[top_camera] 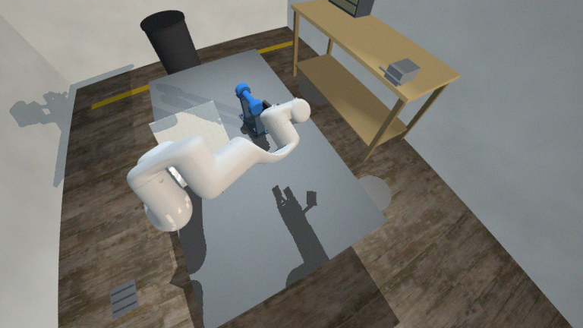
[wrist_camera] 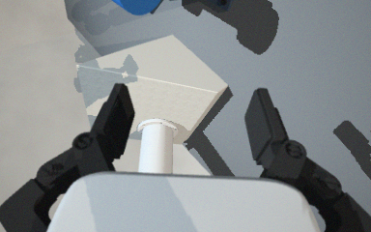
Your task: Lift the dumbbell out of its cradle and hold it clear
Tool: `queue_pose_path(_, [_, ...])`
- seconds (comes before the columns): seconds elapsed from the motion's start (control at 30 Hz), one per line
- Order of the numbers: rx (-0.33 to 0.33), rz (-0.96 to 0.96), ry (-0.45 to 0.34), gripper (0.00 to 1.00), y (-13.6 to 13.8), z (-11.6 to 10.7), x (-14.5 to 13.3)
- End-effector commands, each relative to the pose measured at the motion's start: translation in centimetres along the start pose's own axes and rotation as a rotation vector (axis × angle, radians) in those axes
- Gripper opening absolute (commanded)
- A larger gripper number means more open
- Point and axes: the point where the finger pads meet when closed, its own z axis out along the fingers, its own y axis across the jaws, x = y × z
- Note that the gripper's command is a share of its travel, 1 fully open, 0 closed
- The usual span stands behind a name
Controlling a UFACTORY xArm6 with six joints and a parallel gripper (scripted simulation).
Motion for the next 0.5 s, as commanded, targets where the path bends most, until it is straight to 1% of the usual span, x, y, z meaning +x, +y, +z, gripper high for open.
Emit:
queue_pose_path(0.0, [-0.049,-0.147,-0.053,1.0,-1.7,1.1,1.5])
queue_pose_path(0.07, [-0.049,-0.147,-0.053,1.0,-1.7,1.1,1.5])
queue_pose_path(0.1, [-0.089,-0.266,-0.102,1.0,-3.4,2.4,2.4])
queue_pose_path(0.17, [-0.089,-0.266,-0.102,1.0,-3.4,2.4,2.4])
queue_pose_path(0.2, [-0.128,-0.379,-0.149,1.0,-5.0,3.7,3.3])
queue_pose_path(0.27, [-0.128,-0.379,-0.149,1.0,-5.0,3.7,3.3])
queue_pose_path(0.3, [-0.166,-0.486,-0.194,1.0,-6.5,4.9,4.0])
queue_pose_path(0.37, [-0.166,-0.486,-0.194,1.0,-6.5,4.9,4.0])
queue_pose_path(0.4, [-0.202,-0.586,-0.237,1.0,-8.1,6.2,4.6])
queue_pose_path(0.47, [-0.202,-0.586,-0.237,1.0,-8.1,6.2,4.6])
